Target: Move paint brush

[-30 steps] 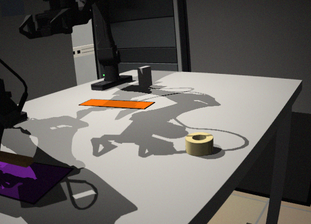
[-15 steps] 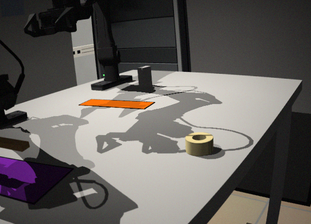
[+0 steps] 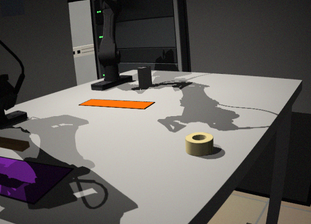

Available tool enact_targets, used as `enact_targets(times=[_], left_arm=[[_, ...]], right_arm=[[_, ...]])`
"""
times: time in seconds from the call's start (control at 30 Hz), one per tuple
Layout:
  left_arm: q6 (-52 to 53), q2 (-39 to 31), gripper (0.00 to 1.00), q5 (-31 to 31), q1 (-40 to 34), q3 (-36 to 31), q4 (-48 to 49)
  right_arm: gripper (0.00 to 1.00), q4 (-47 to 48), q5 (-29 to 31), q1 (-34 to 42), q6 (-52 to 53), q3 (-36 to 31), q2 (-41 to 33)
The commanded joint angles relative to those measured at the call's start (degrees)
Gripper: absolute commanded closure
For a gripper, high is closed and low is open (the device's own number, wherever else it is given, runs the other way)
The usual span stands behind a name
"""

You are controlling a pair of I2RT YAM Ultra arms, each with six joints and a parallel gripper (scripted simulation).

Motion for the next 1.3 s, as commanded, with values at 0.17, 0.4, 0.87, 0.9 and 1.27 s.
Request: enact_targets(times=[0.17,0.4,0.87,0.9,1.27], left_arm=[[-0.8,-18.3,0.00,-2.0,2.8,0.0,-26.9],[-2.1,-36.0,0.00,-5.3,2.5,-0.2,-44.4],[-0.4,-47.5,0.00,-1.1,9.6,0.2,-53.4],[-0.4,-47.6,0.00,-1.0,9.7,0.2,-53.5],[-0.3,-47.8,0.00,-1.0,9.8,0.2,-52.9]], right_arm=[[0.84,-0.1,0.0,0.0,-0.2,1.7,-1.2],[0.84,2.1,-0.1,1.7,4.2,-0.7,-2.9],[0.84,6.6,-1.5,27.1,37.7,-18.1,-14.7],[0.84,6.8,-1.6,29.8,40.5,-18.6,-15.0],[0.84,8.0,-0.7,56.9,64.3,-14.9,-10.3]])
